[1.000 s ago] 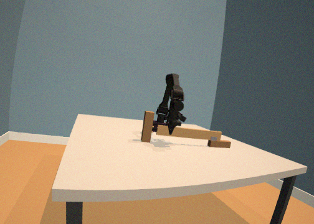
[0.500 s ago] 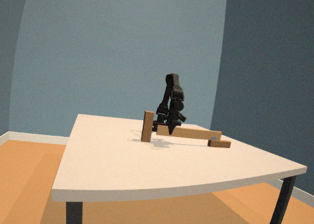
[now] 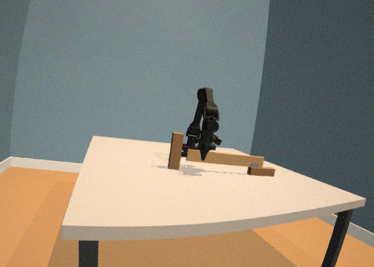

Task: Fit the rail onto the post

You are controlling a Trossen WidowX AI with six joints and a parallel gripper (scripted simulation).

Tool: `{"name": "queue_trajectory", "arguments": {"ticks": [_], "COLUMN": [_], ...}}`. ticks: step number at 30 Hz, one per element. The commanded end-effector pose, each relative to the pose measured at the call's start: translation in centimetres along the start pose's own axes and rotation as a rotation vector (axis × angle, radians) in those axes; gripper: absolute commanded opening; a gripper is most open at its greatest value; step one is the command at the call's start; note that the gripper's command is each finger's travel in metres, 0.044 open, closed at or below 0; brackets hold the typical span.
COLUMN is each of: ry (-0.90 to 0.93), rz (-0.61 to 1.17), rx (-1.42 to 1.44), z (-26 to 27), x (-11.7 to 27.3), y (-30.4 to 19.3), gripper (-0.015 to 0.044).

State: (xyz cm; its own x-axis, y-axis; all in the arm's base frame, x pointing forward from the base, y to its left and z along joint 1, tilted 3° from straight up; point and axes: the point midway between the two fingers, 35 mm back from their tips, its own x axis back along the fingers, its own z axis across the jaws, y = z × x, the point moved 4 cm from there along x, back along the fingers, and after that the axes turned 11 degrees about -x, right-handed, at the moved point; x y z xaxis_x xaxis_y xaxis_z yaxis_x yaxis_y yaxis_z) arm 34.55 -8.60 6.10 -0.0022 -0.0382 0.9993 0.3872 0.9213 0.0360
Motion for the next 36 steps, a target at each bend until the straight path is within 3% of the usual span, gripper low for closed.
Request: {"name": "queue_trajectory", "arguments": {"ticks": [1, 36], "ry": [-0.004, -0.004], "rz": [-0.002, -0.001], "rx": [0.000, 0.000], "z": [-0.02, -0.19], "x": [0.26, 0.06], "y": [0.01, -0.92], "gripper": [0.0000, 0.0000]}}
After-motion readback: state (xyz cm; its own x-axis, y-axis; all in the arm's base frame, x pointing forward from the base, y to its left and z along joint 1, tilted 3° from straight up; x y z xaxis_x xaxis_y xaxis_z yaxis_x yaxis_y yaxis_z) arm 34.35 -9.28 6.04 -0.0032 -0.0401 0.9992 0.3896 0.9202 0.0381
